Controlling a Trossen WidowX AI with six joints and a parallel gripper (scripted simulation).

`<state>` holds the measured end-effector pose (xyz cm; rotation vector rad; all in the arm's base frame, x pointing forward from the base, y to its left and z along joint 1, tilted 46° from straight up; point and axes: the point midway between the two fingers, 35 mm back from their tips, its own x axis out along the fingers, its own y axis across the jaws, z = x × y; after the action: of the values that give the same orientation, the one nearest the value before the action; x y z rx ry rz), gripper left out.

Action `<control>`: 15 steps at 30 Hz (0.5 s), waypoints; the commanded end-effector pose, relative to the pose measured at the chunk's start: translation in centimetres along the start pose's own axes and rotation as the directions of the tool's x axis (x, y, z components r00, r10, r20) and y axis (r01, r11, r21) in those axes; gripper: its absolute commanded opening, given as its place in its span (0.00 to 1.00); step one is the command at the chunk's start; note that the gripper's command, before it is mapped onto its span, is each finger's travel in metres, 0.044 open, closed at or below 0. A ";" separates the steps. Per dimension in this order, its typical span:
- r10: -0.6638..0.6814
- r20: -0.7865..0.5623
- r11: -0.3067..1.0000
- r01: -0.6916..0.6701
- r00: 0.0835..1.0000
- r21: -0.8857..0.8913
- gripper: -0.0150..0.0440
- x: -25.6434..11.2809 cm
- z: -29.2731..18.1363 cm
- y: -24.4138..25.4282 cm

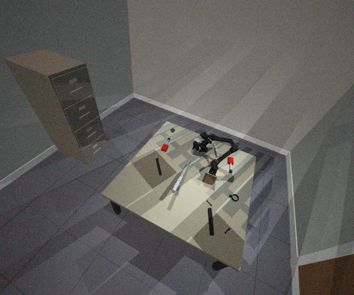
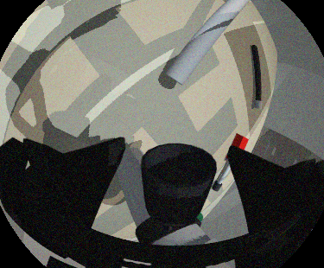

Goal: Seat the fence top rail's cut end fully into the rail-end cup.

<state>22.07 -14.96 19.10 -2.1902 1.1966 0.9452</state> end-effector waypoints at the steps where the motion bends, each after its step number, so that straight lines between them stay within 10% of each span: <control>1: 0.000 0.007 1.000 0.000 1.000 -0.006 0.91 0.4 0.1 0.0; 15: 0.000 0.007 1.000 0.000 1.000 -0.006 0.42 0.4 0.1 0.0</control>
<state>22.10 -15.08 18.77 -2.1873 1.1988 0.9559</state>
